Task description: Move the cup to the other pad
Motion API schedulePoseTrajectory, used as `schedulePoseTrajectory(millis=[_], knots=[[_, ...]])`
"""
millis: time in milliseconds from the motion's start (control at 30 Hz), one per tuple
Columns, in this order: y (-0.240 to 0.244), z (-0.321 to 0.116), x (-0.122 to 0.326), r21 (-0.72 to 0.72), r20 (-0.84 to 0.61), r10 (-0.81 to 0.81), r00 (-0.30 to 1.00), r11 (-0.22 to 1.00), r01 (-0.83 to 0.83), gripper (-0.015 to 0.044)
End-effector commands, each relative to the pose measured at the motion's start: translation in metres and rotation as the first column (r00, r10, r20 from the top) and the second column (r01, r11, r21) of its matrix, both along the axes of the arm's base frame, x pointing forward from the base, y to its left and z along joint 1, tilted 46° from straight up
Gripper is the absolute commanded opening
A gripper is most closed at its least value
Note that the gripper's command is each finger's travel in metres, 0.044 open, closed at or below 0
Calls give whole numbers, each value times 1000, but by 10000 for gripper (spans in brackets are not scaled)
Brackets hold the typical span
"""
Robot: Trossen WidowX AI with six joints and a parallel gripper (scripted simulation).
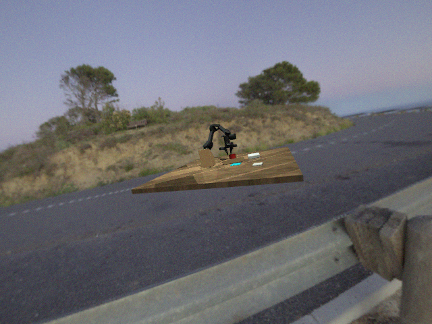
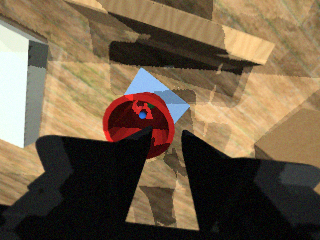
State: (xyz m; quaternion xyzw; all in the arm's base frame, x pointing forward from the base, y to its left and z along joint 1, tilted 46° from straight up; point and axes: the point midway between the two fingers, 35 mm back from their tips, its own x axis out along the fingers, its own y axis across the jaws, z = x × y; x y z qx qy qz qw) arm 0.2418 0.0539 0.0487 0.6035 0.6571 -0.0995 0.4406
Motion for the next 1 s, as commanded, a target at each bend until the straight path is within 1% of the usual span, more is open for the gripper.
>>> schedulePoseTrajectory(millis=[0, 600, 800, 900, 967], knots=[[5, -6, -1, 5, -11, -2, 1000, 1000, 2, 148], [27, -25, 0, 11, -11, -1, 1000, 1000, 1, 148], [28, -26, 0, 12, -11, -1, 1000, 1000, 1, 148], [27, -24, 1, 8, -3, 1, 1000, 1000, -1, 69], [27, -24, 1, 8, -3, 1, 1000, 1000, -1, 56]])
